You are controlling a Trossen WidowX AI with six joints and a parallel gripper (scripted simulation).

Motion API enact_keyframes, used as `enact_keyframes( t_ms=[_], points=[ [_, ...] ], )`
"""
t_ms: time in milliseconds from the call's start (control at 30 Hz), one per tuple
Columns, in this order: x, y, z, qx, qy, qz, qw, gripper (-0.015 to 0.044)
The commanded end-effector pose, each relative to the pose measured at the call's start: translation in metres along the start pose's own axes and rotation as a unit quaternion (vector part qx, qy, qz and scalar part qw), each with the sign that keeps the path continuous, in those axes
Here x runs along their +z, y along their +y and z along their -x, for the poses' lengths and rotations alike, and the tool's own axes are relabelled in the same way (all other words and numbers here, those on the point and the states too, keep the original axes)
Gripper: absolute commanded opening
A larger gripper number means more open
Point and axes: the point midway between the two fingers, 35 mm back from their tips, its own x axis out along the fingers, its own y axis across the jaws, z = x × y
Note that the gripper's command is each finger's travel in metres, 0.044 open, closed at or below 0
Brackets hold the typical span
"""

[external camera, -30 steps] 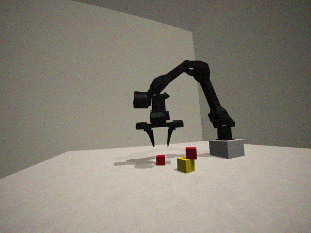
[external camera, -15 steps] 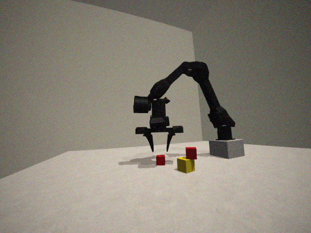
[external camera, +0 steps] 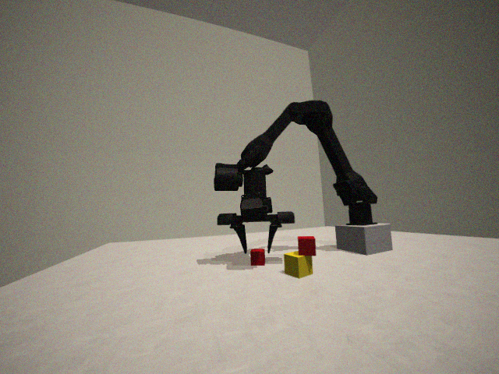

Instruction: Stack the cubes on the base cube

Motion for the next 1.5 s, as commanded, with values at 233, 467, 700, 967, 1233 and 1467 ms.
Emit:
enact_keyframes(
  t_ms=[233, 467, 700, 967, 1233, 1467],
  points=[
    [0.000, 0.002, -0.010, 0.004, 0.001, 0.002, 1.000, 0.0108],
    [0.000, 0.000, -0.002, 0.004, 0.001, 0.002, 1.000, 0.0105],
    [0.001, -0.003, 0.019, 0.004, 0.001, 0.002, 1.000, 0.0105],
    [0.002, -0.004, 0.044, 0.004, 0.001, 0.002, 1.000, 0.0105],
    [0.002, -0.004, 0.070, 0.004, 0.001, 0.002, 1.000, 0.0105],
    [0.000, -0.001, 0.092, 0.004, 0.001, 0.002, 1.000, 0.0105]
  ],
)
